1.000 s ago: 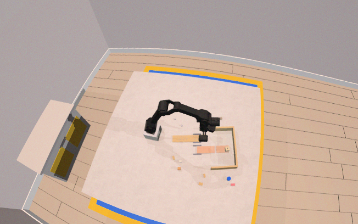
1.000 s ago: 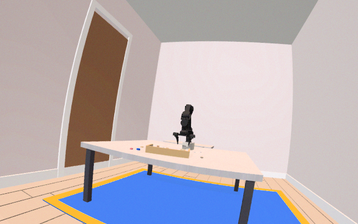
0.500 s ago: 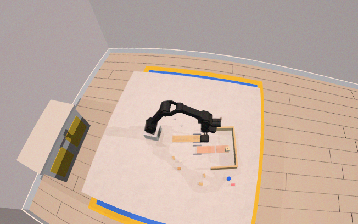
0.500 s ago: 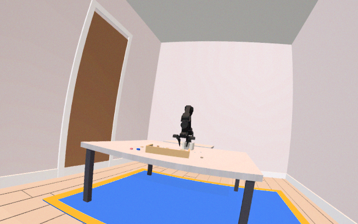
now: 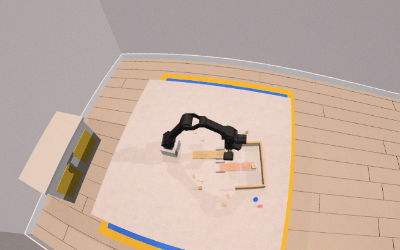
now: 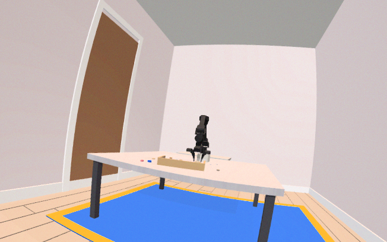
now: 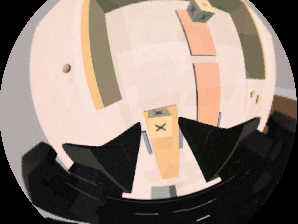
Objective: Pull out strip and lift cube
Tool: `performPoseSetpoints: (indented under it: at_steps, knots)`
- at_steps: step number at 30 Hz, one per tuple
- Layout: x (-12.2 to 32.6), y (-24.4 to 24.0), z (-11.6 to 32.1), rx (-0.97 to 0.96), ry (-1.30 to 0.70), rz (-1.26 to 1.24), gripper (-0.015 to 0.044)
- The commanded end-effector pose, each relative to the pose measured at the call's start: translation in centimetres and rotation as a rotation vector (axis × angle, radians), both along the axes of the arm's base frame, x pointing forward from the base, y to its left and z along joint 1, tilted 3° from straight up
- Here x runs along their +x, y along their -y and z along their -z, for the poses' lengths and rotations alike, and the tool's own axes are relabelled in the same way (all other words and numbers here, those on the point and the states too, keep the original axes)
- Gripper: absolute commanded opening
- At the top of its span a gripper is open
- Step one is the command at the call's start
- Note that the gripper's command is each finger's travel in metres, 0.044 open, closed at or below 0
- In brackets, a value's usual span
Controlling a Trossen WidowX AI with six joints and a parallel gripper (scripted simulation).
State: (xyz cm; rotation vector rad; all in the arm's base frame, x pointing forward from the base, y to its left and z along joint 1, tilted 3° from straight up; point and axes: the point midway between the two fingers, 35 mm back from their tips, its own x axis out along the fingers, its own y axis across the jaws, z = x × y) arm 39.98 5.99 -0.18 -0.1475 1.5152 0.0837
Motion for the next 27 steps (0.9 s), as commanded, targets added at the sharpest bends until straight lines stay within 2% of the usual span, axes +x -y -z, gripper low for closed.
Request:
performPoseSetpoints:
  at_steps: [1,20,24,27]
  knots:
    - [-0.29,0.13,1.37,-0.004,-0.016,0.002,0.0250]
    - [-0.30,0.17,1.93,-0.004,-0.016,0.002,0.0250]
    - [-0.24,0.11,1.65,-0.002,-0.012,0.002,0.0145]
    - [-0.24,0.11,1.65,-0.002,-0.012,0.002,0.0125]
